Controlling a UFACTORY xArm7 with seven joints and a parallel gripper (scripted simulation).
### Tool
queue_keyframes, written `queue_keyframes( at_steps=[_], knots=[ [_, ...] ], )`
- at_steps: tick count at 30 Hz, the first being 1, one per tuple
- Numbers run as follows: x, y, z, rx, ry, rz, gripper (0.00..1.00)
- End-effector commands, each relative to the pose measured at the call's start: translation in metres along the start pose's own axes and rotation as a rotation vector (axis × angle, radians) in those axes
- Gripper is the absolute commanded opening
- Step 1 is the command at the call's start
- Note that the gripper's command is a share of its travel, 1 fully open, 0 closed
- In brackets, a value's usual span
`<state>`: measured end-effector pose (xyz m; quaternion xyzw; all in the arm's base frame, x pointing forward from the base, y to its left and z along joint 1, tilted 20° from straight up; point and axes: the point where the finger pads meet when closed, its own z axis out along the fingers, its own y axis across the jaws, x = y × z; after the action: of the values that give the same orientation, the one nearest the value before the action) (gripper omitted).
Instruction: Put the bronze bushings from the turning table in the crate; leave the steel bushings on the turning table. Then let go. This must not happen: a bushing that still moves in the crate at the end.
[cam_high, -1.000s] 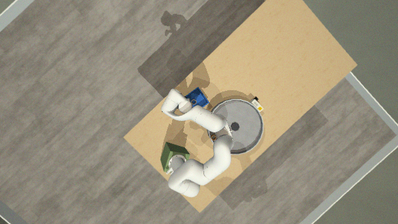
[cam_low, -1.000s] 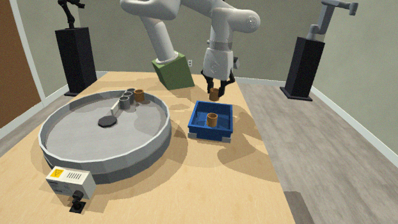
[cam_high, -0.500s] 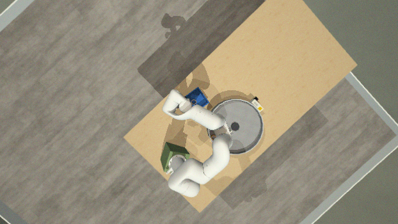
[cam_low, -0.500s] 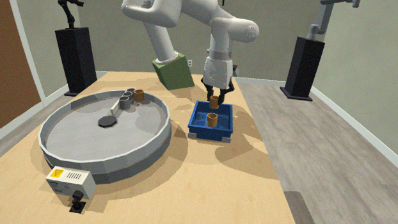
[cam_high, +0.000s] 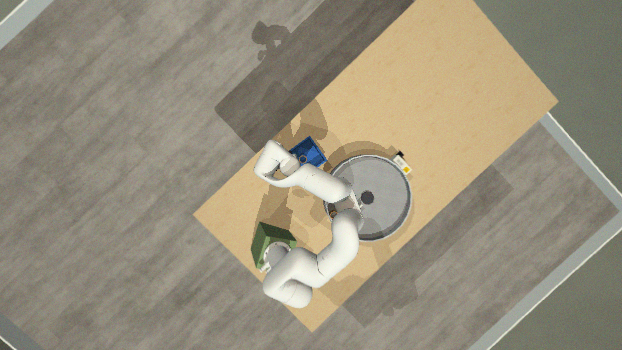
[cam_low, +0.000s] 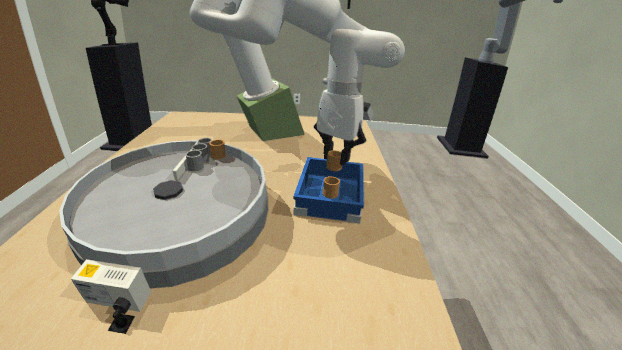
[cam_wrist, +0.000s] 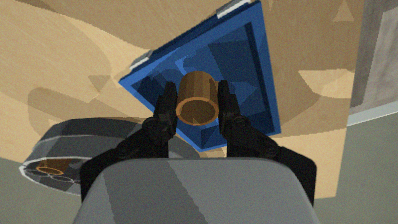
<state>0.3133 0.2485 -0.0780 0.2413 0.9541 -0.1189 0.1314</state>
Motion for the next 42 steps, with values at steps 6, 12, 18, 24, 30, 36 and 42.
queue_keyframes(
  at_steps=[6, 12, 18, 24, 30, 36, 42],
  knots=[
    [0.000, 0.001, 0.006, -0.003, 0.000, 0.000, 0.00],
    [0.000, 0.001, 0.017, -0.003, 0.000, 0.000, 0.00],
    [0.000, 0.001, 0.026, -0.003, 0.000, 0.000, 0.00],
    [0.000, 0.001, 0.033, -0.003, 0.000, 0.000, 0.00],
    [0.000, 0.001, 0.037, -0.003, 0.000, 0.000, 0.00],
    [0.000, 0.001, 0.038, -0.003, 0.000, 0.000, 0.00],
    [0.000, 0.001, 0.038, -0.003, 0.000, 0.000, 0.00]
  ],
)
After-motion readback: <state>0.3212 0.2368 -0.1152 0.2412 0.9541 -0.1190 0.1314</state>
